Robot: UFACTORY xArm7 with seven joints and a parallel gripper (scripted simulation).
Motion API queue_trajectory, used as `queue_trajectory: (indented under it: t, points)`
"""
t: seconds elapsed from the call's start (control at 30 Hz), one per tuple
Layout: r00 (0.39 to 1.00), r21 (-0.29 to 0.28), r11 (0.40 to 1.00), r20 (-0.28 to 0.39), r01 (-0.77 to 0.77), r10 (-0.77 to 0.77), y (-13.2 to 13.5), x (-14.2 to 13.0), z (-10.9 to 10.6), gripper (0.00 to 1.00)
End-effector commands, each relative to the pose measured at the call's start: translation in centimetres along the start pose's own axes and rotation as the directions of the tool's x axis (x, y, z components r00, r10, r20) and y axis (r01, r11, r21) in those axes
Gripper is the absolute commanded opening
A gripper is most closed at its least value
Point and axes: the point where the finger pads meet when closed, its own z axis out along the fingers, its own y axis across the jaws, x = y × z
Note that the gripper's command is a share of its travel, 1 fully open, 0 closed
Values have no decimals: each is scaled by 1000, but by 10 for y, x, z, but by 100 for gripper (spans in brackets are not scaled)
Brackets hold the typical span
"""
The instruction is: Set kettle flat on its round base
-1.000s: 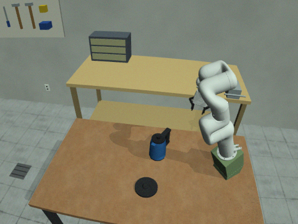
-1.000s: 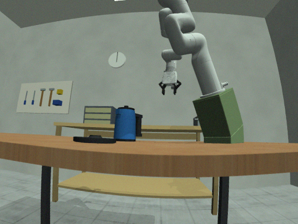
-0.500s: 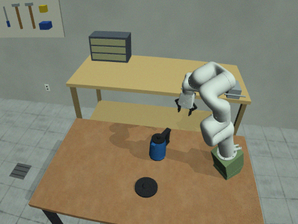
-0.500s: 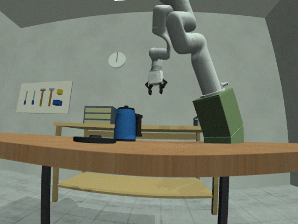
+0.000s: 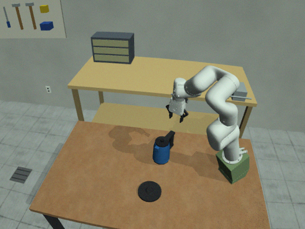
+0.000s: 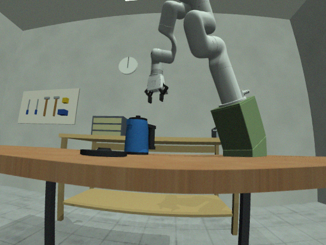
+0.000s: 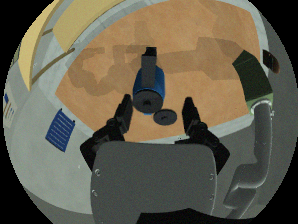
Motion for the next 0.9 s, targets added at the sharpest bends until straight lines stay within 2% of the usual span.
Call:
queue_trajectory:
  t: [0.0,0.37,0.87]
  points:
    - [1000,1,1000,-13,-17,17,-11,-14,0,81]
    - [999,6,999,-21,-35,35,-24,-44,3,81]
    - [999,7,999,-21,-37,37,-25,-48,4,81]
